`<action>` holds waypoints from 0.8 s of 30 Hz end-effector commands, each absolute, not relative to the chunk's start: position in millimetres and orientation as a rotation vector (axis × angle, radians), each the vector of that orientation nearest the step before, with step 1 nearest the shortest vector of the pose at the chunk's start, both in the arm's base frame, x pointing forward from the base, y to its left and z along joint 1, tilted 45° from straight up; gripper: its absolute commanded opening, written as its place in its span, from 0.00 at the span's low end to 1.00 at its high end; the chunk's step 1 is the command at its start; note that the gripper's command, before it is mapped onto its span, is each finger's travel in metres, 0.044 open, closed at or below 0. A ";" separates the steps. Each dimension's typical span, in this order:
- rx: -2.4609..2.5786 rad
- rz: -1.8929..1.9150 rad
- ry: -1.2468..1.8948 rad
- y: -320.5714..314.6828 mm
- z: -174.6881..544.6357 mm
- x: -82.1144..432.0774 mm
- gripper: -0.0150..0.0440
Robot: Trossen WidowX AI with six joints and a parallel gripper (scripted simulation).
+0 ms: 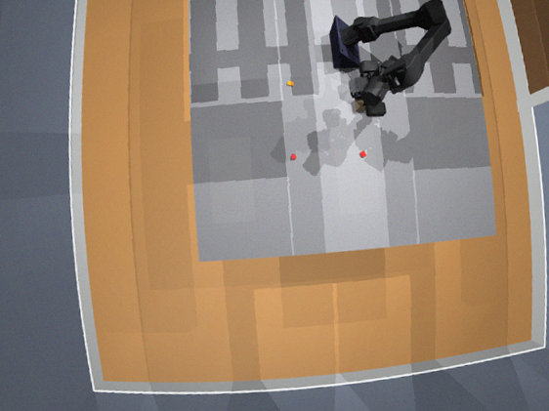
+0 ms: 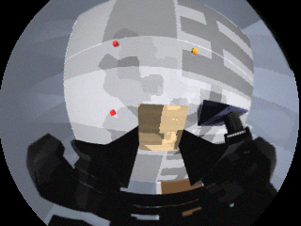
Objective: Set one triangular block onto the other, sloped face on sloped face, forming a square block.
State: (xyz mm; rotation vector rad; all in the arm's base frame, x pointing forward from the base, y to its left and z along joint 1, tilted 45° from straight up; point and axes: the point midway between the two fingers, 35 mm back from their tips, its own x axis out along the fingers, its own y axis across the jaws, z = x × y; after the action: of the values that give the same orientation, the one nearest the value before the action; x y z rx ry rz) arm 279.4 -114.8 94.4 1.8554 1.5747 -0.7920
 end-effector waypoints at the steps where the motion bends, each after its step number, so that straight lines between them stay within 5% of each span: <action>1: 1.872 -0.793 1.583 -97.4 109.2 276.6 0.25; 24: 1.900 -0.774 1.608 -22.0 174.1 250.9 0.25</action>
State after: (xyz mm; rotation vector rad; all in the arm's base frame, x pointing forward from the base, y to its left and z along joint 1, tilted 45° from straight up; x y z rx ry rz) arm 257.5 -32.5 168.0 1.8856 1.5967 -0.7706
